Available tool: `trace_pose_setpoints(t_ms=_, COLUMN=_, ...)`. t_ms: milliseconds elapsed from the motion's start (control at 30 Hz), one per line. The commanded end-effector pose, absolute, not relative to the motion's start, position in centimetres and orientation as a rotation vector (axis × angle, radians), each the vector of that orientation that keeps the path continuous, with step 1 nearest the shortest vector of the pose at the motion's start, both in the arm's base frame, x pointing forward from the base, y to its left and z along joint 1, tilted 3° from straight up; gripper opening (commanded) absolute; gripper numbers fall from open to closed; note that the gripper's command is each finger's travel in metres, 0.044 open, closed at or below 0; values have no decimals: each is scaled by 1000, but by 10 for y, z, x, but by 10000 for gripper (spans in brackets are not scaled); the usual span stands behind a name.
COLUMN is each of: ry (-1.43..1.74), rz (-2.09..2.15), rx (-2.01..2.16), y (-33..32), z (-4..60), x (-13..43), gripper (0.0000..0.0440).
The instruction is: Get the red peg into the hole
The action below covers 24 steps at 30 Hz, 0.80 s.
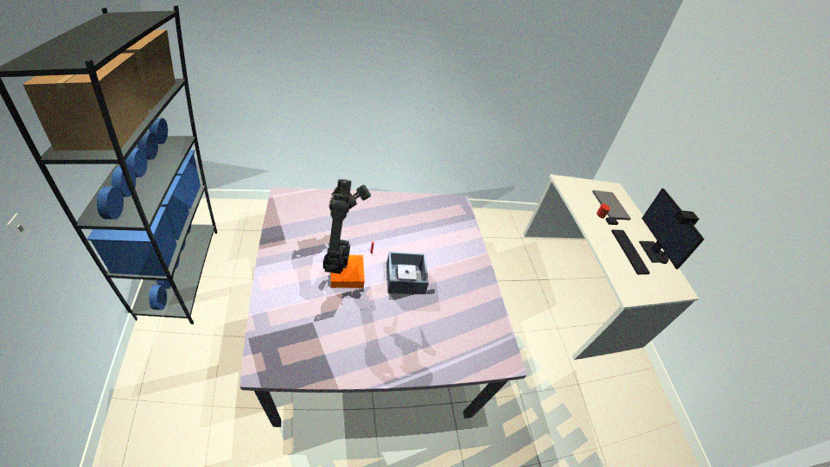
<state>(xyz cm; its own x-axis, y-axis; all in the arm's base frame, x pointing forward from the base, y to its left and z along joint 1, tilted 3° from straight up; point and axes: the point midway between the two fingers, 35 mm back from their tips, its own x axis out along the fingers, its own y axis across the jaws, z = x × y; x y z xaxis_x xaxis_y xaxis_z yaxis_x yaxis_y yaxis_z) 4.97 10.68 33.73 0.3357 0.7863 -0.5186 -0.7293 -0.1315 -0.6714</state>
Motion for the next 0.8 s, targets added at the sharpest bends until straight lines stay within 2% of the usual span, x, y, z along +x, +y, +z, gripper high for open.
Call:
trace_pose_setpoints(t_ms=0, ry=42, rz=1275, rx=-1034, y=111, z=330, x=53, gripper=440)
trace_pose_setpoints(t_ms=767, ry=677, rz=936, rx=-547, y=126, z=281, x=82, gripper=440)
